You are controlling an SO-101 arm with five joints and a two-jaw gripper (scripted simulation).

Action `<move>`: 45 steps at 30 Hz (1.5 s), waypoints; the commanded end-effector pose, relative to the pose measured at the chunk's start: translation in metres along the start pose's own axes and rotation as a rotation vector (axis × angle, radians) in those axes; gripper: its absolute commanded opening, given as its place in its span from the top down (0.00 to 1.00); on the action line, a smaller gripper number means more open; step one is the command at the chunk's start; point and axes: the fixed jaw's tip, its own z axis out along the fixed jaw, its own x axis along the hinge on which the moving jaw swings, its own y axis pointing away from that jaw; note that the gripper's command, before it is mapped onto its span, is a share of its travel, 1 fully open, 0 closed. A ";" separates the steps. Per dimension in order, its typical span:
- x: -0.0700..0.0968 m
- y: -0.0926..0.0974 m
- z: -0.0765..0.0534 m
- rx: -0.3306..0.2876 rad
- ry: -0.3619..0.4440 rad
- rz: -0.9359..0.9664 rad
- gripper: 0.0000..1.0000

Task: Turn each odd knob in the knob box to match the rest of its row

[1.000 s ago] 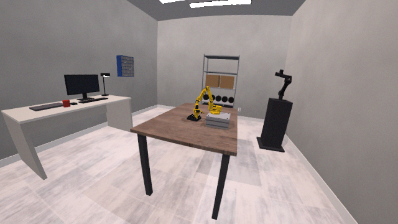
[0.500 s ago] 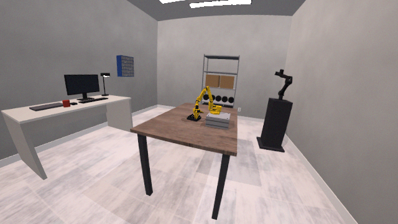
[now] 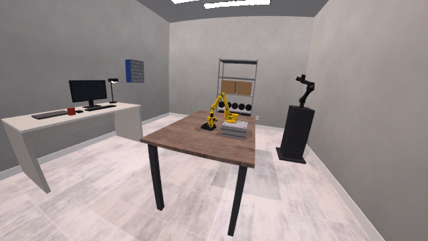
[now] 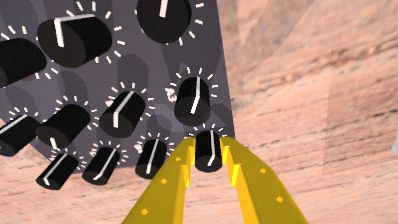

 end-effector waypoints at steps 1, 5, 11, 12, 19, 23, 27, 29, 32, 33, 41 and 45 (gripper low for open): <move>0.000 -0.003 0.000 0.005 0.003 -0.030 0.99; 0.000 -0.003 0.000 0.005 0.003 -0.030 0.99; 0.000 -0.003 0.000 0.005 0.003 -0.030 0.99; 0.000 -0.003 0.000 0.005 0.003 -0.030 0.99; 0.000 -0.003 0.000 0.005 0.003 -0.030 0.99; 0.000 -0.003 0.000 0.005 0.003 -0.030 0.99; 0.000 -0.003 0.000 0.005 0.003 -0.030 0.98; 0.000 -0.003 0.000 0.005 0.003 -0.030 0.98; 0.000 -0.003 0.000 0.005 0.003 -0.030 0.97; 0.000 -0.002 0.000 0.005 0.003 -0.030 0.96; 0.000 -0.002 0.000 0.005 0.003 -0.030 0.94; 0.000 -0.002 0.000 0.005 0.003 -0.030 0.92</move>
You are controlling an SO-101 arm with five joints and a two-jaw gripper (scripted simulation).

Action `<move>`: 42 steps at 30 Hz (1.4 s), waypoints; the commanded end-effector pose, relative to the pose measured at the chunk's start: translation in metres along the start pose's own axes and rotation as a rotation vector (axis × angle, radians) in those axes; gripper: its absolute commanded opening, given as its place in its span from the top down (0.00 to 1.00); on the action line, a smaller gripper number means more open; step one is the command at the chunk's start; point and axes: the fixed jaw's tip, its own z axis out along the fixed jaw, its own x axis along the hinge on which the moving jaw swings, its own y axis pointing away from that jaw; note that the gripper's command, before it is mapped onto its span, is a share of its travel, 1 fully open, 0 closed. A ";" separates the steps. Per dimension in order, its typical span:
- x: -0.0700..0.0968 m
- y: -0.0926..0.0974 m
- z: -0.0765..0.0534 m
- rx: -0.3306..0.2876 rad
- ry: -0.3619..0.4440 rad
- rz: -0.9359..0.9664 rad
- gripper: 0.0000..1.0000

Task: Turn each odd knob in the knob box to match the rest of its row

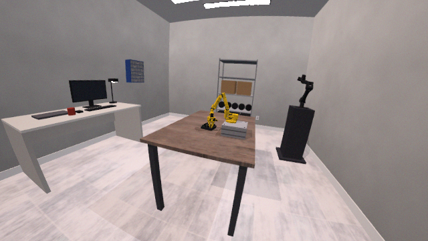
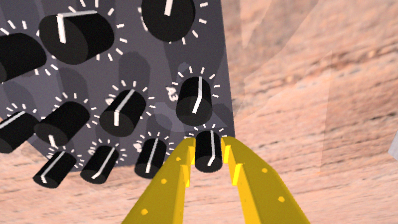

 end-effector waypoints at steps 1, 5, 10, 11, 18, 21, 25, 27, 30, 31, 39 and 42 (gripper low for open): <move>0.000 -0.002 0.000 0.005 0.003 -0.008 0.92; 0.000 -0.002 0.000 0.005 0.003 -0.008 0.92; 0.000 -0.002 0.000 0.005 0.003 -0.008 0.92; 0.000 -0.002 0.000 0.005 0.003 -0.008 0.92; 0.000 -0.001 -0.002 0.005 0.003 -0.008 0.92; 0.001 -0.001 -0.004 0.005 0.003 -0.008 0.92; 0.001 -0.001 -0.008 0.005 0.003 -0.008 0.92; 0.001 -0.001 -0.009 0.005 0.003 -0.008 0.92; 0.001 0.000 -0.013 0.005 0.003 -0.008 0.92; 0.001 0.000 -0.015 0.005 0.003 -0.008 0.92; 0.001 -0.001 -0.027 0.005 0.003 -0.008 0.92; 0.001 -0.001 -0.030 0.005 0.003 -0.008 0.92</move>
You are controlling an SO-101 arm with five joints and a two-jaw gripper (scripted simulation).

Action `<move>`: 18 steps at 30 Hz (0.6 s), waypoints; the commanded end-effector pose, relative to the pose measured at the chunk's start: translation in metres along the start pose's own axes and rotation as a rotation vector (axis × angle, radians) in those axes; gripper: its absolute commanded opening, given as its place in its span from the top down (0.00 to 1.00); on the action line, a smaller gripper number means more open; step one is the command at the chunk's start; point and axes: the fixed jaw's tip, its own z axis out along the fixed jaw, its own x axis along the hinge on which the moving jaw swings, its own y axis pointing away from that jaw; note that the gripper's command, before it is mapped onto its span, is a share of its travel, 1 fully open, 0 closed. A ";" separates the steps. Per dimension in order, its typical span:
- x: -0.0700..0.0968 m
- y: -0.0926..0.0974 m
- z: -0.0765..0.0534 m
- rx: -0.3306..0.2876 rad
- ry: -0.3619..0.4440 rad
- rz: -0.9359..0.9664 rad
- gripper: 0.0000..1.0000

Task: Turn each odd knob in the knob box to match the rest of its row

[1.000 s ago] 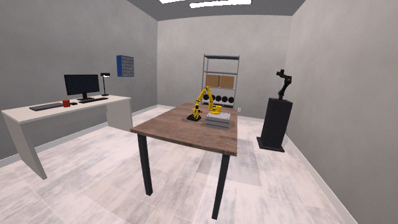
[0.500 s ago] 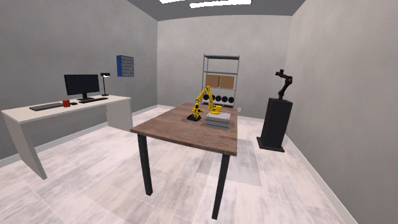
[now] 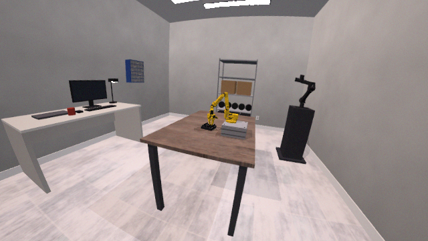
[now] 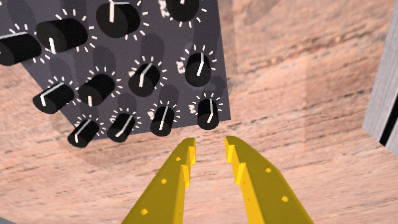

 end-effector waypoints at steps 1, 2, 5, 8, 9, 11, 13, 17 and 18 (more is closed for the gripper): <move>-0.001 -0.002 -0.004 0.002 0.000 -0.005 0.92; -0.001 -0.002 -0.006 0.002 0.000 -0.005 0.92; -0.001 -0.002 -0.009 0.002 0.000 -0.005 0.92; -0.001 -0.002 -0.011 0.002 0.000 -0.005 0.92; -0.001 -0.002 -0.011 0.002 0.000 -0.005 0.92; -0.002 -0.002 -0.012 0.002 0.000 -0.005 0.92; -0.002 -0.002 -0.012 0.002 0.000 -0.005 0.92; -0.002 -0.002 -0.012 0.002 0.000 -0.005 0.92; -0.002 -0.002 -0.012 0.002 0.000 -0.005 0.92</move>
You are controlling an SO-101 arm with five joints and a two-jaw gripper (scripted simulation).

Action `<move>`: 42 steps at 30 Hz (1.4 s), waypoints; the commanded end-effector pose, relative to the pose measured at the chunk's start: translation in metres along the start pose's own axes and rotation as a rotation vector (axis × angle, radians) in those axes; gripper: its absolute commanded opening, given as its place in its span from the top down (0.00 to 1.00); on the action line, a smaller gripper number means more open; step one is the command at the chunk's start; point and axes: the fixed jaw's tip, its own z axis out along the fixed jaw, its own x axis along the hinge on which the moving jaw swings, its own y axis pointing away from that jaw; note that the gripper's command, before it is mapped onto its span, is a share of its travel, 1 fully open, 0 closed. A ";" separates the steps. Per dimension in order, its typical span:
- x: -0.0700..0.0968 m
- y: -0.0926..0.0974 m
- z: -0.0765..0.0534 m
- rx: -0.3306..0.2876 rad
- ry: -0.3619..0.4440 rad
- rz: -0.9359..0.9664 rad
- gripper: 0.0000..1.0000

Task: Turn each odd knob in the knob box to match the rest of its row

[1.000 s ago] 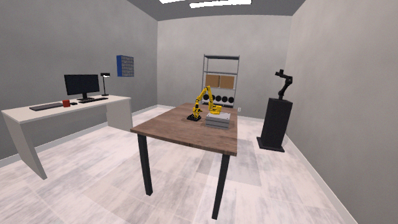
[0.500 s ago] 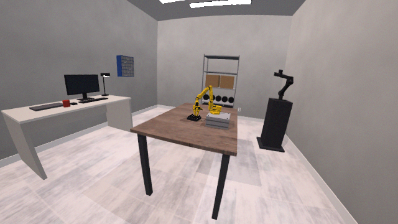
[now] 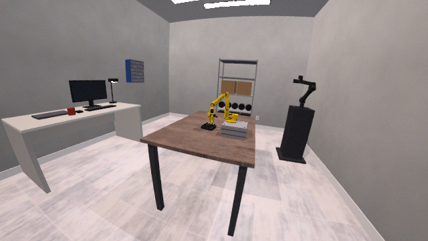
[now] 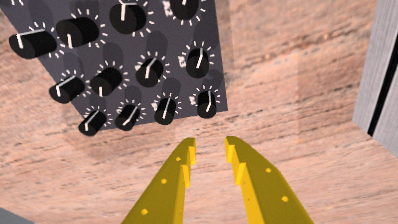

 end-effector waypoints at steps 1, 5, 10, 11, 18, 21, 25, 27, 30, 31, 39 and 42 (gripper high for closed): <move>-0.001 -0.002 -0.002 0.003 -0.001 -0.005 0.92; -0.001 -0.001 -0.002 0.003 -0.001 -0.005 0.92; 0.000 0.000 -0.002 0.003 -0.001 -0.005 0.92; 0.001 0.001 -0.002 0.003 -0.001 -0.005 0.92; 0.003 0.003 -0.003 0.003 -0.001 -0.005 0.92; 0.004 0.005 -0.003 0.003 -0.001 -0.005 0.92; 0.005 0.006 -0.003 0.003 -0.001 -0.005 0.92; 0.006 0.007 -0.003 0.003 -0.001 -0.005 0.92; 0.006 0.007 -0.003 0.003 -0.001 -0.005 0.92; 0.006 0.007 -0.003 0.003 -0.001 -0.005 0.92; 0.006 0.007 -0.003 0.003 -0.001 0.005 0.92; 0.005 0.007 -0.003 0.003 -0.001 0.032 0.92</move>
